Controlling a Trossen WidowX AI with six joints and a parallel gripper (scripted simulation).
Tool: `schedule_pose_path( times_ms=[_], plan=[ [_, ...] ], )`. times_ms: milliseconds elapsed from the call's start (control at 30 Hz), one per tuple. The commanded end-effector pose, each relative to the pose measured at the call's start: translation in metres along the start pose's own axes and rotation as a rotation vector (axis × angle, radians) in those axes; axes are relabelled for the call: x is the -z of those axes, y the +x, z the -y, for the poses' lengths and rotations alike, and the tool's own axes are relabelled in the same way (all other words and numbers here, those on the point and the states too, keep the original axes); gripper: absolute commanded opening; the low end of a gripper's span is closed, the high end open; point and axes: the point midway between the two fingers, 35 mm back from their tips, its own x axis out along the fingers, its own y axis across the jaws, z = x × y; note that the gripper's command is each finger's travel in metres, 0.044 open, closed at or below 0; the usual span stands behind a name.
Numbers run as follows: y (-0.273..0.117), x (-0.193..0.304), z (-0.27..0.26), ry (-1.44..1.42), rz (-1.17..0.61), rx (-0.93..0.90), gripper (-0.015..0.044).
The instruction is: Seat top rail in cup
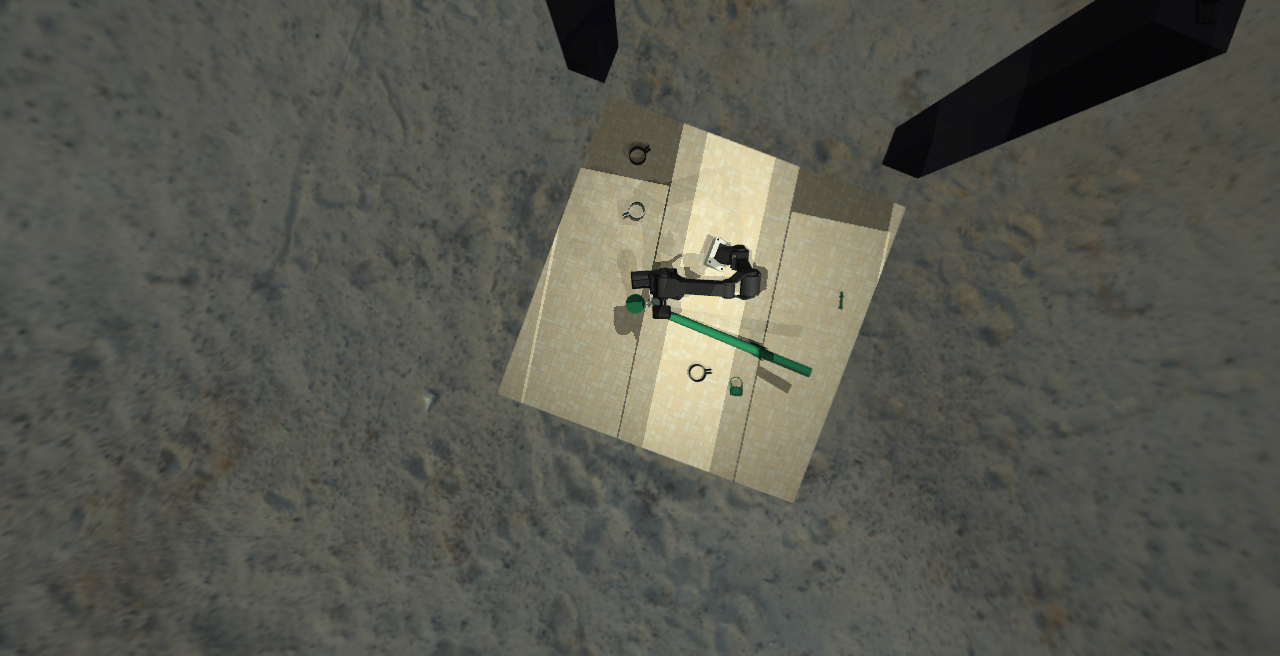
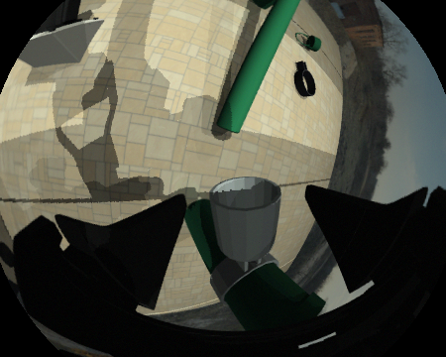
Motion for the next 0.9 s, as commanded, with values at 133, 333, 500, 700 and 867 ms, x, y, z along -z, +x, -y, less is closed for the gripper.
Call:
schedule_pose_path(
  times_ms=[133, 333, 500, 700, 867],
  plan=[
    [0.016, -0.003, -0.001, 0.002, 0.013, 0.0, 0.044],
    [0.022, -0.003, -0.001, -0.001, 0.016, -0.002, 0.044],
    [0.022, -0.003, -0.001, -0.001, 0.016, -0.002, 0.0309],
    [0.022, -0.003, -0.001, -0.001, 0.016, -0.002, 0.0151],
    [0.022, -0.003, -0.001, -0.001, 0.016, -0.002, 0.0079]
  ],
)
